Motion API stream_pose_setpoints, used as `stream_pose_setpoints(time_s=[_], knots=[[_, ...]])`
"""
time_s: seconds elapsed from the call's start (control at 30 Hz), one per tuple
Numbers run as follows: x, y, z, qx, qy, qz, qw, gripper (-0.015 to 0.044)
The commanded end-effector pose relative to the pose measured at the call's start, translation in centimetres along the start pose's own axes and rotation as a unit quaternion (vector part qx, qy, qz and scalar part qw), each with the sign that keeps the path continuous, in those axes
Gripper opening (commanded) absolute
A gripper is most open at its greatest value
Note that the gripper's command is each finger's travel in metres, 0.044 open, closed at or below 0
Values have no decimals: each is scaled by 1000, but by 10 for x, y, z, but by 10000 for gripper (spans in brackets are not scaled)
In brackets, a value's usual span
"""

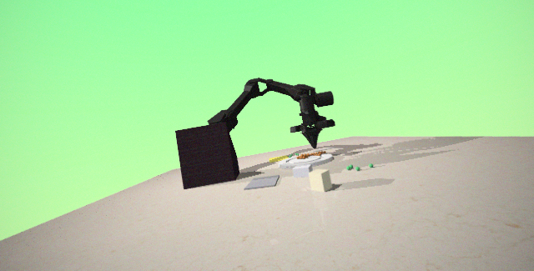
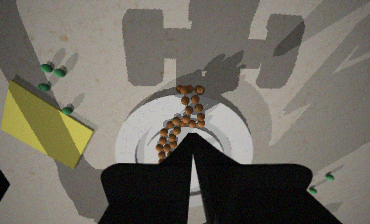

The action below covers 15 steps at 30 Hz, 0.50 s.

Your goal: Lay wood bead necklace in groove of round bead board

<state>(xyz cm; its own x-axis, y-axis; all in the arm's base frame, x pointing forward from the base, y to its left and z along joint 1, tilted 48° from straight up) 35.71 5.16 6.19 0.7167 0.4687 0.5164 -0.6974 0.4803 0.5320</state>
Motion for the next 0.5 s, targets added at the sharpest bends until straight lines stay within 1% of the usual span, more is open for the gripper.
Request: stream_pose_setpoints(time_s=[0.0, 0.23, 0.47], knots=[[-14, 3, 1, -1, -2, 2, 1000, 0], [-21, 6, 0, -1, -1, 2, 1000, 0], [-21, 5, -12, -1, -2, 2, 1000, 0]])
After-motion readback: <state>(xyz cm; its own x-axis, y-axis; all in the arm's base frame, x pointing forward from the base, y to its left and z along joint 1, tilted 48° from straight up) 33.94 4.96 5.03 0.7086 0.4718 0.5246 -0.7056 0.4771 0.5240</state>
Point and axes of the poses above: the point midway between the two fingers, 35 mm back from their tips, its own z axis back along the fingers, its own y axis across the jaws, x = y × z, the point moved 6 cm from there along z, back along the fingers, and after that the axes turned 7 degrees about z, right-handed, at the moved point
